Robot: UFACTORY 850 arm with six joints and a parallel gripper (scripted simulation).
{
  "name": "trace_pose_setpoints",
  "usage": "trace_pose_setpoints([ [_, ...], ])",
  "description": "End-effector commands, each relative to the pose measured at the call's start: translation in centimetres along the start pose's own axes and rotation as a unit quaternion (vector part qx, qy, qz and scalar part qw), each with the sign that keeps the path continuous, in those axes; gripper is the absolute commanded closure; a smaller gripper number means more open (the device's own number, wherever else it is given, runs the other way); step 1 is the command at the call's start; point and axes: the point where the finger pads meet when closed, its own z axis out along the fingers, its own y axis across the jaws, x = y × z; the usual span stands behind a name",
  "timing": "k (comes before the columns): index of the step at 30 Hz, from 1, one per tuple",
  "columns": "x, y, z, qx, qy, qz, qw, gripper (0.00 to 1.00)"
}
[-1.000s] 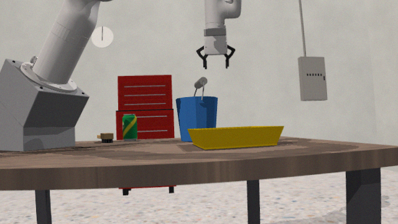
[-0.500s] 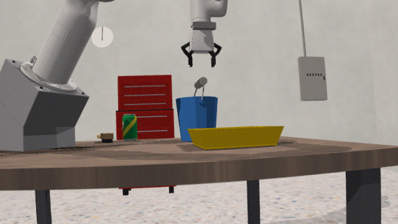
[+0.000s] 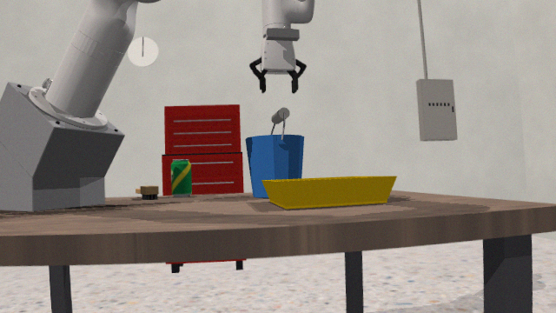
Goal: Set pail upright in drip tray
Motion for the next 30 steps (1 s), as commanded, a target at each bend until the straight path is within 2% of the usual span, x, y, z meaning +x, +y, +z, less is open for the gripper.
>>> trace_pose_setpoints([
  [1, 0.0, -0.1, -0.1, 0.001, 0.0, 0.0, 1.0, 0.0],
  [18, 0.0, -0.1, 0.3, 0.001, 0.0, 0.0, 1.0, 0.0],
  [30, 0.0, -0.1, 2.3, 0.001, 0.0, 0.0, 1.0, 0.0],
])
